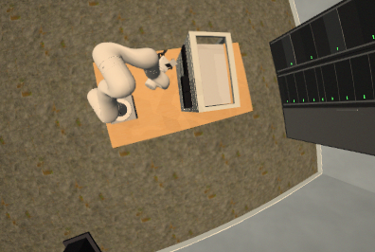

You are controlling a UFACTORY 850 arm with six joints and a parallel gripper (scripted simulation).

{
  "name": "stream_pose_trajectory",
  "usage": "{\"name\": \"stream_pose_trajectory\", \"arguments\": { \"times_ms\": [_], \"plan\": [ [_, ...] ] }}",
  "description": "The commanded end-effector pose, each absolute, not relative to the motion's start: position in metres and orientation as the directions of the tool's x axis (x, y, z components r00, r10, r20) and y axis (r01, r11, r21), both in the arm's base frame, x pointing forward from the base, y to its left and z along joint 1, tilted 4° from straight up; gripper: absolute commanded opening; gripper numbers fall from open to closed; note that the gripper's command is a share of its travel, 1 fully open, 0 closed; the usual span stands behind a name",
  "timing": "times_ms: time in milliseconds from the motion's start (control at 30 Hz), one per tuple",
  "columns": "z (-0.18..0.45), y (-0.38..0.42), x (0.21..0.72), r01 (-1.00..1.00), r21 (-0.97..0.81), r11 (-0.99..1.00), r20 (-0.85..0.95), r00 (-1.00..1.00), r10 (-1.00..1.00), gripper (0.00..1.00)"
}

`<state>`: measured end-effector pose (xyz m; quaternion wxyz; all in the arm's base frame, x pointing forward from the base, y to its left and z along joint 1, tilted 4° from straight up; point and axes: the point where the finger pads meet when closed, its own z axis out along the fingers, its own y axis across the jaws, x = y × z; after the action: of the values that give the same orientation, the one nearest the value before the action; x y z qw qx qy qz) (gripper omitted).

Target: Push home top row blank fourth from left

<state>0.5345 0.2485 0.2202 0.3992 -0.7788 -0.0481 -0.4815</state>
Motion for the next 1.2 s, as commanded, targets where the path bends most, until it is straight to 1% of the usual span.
{"name": "stream_pose_trajectory", "arguments": {
  "times_ms": [0, 100, 567, 633, 1133, 1167],
  "plan": [
    [0.216, 0.250, 0.529, 0.474, -0.556, -0.683, 0.796, 0.541, -0.272, 1.00],
    [0.215, 0.250, 0.528, 0.478, -0.550, -0.685, 0.798, 0.544, -0.261, 1.00],
    [0.190, 0.252, 0.496, 0.562, -0.440, -0.700, 0.816, 0.576, -0.050, 1.00],
    [0.190, 0.252, 0.496, 0.562, -0.440, -0.700, 0.816, 0.576, -0.050, 1.00],
    [0.156, 0.243, 0.445, 0.712, -0.270, -0.648, 0.789, 0.549, 0.275, 1.00],
    [0.156, 0.243, 0.445, 0.712, -0.270, -0.648, 0.789, 0.549, 0.275, 1.00]
  ]
}}
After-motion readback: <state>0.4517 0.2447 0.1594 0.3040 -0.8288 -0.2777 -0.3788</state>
